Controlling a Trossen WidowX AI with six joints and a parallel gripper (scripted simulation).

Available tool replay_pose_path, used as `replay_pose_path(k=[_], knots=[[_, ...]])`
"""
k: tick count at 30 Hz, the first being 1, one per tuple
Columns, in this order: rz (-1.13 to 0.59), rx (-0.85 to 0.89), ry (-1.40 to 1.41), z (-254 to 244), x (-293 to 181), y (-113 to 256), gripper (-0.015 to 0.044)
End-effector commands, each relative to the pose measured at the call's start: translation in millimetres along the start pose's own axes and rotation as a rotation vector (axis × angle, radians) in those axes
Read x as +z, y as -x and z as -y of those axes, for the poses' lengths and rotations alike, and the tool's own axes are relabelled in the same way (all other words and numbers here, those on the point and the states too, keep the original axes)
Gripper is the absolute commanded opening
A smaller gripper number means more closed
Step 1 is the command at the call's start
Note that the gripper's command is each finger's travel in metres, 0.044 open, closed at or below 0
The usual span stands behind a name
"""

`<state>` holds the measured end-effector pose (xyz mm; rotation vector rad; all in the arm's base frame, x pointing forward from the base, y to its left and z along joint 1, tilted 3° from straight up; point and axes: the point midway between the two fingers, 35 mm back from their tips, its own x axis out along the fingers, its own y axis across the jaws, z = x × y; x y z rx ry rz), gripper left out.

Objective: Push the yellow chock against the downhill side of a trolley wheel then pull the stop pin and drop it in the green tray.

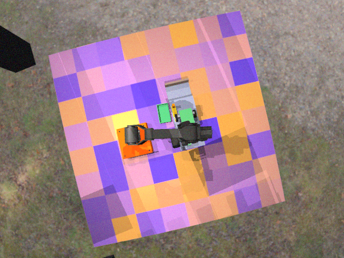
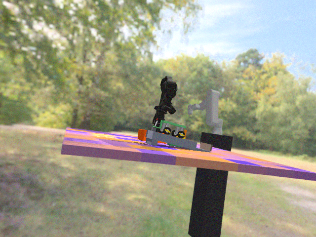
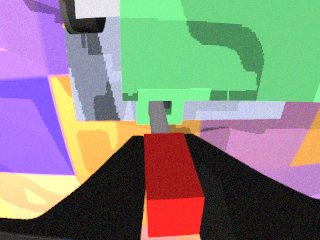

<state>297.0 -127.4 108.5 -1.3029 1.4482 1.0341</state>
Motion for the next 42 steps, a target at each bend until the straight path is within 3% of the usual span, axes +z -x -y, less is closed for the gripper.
replay_pose_path(k=[1,42], knots=[[-0.008,-0.003,-0.008,1,-2,5,0.0],[-0.01,-0.003,-0.008,-2,-36,12,0.0]])
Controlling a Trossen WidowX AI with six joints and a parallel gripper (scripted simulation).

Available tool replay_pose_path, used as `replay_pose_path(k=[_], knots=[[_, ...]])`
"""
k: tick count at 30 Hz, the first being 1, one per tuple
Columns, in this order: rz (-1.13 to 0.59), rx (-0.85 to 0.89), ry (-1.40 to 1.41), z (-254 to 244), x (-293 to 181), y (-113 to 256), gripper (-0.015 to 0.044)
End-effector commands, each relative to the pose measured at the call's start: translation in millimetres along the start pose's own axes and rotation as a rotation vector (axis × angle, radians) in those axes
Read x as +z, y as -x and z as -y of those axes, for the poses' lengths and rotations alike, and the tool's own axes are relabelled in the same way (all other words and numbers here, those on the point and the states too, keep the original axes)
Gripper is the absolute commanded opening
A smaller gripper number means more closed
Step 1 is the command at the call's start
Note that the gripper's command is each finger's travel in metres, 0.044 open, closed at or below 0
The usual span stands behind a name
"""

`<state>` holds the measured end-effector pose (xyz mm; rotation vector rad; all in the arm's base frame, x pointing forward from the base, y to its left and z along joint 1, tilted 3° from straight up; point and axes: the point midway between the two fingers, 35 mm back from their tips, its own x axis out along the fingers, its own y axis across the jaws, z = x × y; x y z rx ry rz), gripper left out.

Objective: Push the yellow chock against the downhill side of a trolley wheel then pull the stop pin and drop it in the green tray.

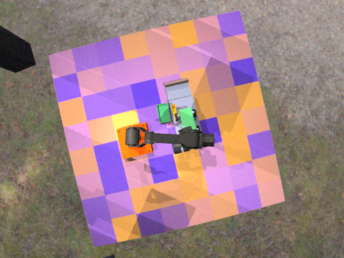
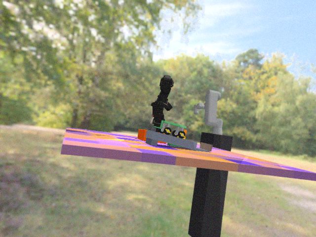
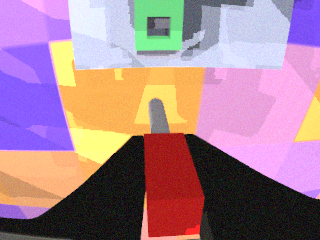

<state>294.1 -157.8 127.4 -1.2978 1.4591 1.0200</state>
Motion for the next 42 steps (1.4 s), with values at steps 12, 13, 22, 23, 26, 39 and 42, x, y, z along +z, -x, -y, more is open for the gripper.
replay_pose_path(k=[12,13,22,23,26,39,42], knots=[[-0.003,-0.001,0.006,-42,-2,-2,0.0],[-0.003,0.0,0.006,-46,-2,-2,0.0],[-0.003,0.002,0.007,-76,-4,-2,0.0],[-0.003,0.002,0.007,-79,-4,-2,0.0],[-0.004,0.002,0.007,-83,-4,-2,0.0],[0.0,0.002,0.007,-81,34,2,0.0],[0.001,0.002,0.007,-80,45,3,0.0]])
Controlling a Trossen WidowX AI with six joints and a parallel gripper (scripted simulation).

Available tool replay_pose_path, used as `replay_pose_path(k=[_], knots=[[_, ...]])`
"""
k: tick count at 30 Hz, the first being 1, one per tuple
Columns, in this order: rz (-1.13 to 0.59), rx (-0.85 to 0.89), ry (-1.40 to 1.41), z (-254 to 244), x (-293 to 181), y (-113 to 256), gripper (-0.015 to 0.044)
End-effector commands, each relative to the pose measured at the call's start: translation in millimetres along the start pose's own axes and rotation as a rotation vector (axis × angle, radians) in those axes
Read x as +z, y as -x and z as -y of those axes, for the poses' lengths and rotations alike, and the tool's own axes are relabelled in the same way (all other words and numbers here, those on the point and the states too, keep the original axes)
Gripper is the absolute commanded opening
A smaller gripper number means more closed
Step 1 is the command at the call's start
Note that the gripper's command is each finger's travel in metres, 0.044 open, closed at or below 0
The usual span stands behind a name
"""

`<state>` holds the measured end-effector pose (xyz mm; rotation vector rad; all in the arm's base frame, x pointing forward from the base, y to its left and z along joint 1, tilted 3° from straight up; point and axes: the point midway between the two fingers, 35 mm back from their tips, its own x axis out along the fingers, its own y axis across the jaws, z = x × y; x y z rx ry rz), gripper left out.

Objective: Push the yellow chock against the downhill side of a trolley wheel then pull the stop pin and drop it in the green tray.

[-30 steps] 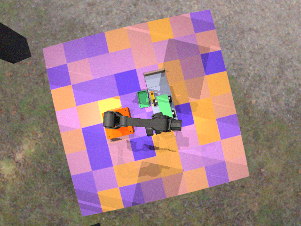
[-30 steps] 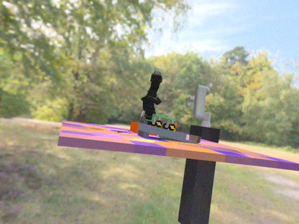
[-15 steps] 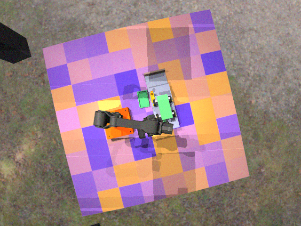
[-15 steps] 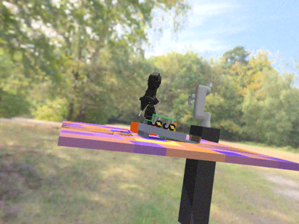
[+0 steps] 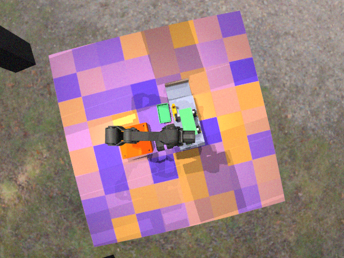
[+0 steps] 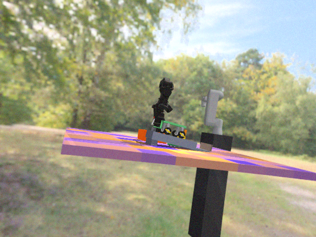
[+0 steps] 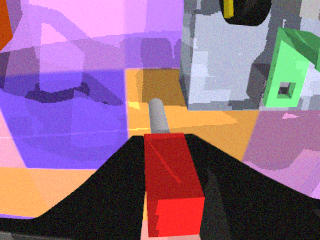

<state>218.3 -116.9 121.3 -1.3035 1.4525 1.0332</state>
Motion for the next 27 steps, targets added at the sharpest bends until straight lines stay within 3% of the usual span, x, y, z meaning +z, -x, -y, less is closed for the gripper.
replay_pose_path(k=[1,27], knots=[[-0.003,0.001,-0.005,0,16,2,0.0],[0.006,0.001,-0.005,1,114,15,0.0]])
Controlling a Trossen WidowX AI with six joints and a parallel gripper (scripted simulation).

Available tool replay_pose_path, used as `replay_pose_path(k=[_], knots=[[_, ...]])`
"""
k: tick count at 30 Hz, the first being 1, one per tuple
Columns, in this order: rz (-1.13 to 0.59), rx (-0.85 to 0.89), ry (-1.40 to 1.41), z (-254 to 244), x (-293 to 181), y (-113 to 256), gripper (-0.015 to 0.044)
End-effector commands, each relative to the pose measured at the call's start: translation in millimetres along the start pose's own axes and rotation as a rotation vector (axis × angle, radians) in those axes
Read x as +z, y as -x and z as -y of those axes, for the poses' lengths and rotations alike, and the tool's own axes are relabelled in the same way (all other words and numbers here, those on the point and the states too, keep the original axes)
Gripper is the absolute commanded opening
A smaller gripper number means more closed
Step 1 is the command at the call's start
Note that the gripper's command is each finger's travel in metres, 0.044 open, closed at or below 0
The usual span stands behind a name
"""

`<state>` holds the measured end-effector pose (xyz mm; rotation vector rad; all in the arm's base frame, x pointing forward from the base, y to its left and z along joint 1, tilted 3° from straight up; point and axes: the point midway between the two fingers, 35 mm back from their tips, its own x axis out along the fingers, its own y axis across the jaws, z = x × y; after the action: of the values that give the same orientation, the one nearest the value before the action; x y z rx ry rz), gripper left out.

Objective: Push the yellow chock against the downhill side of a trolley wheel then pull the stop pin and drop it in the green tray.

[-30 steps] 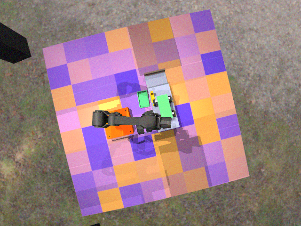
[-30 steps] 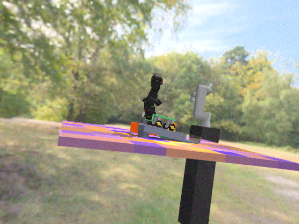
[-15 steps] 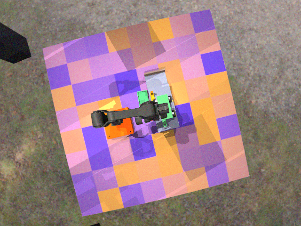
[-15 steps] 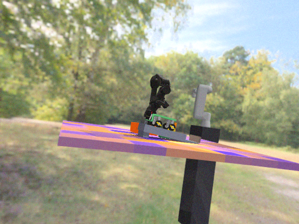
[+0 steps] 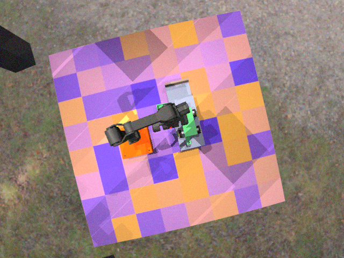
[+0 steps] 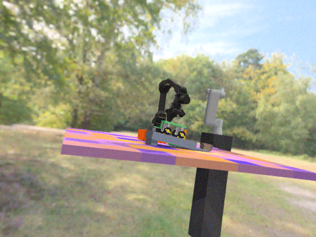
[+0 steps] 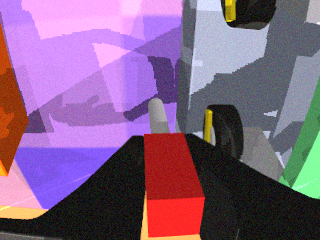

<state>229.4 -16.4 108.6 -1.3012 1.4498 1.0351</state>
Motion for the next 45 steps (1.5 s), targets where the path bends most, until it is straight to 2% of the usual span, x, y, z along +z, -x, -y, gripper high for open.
replay_pose_path(k=[1,22,28,45], knots=[[0.003,0.001,-0.005,-1,16,2,0.0],[0.009,0.001,-0.005,-4,94,13,0.0],[0.011,0.001,0.0,-4,97,14,0.0],[0.103,-0.043,0.492,-5,93,13,0.0]])
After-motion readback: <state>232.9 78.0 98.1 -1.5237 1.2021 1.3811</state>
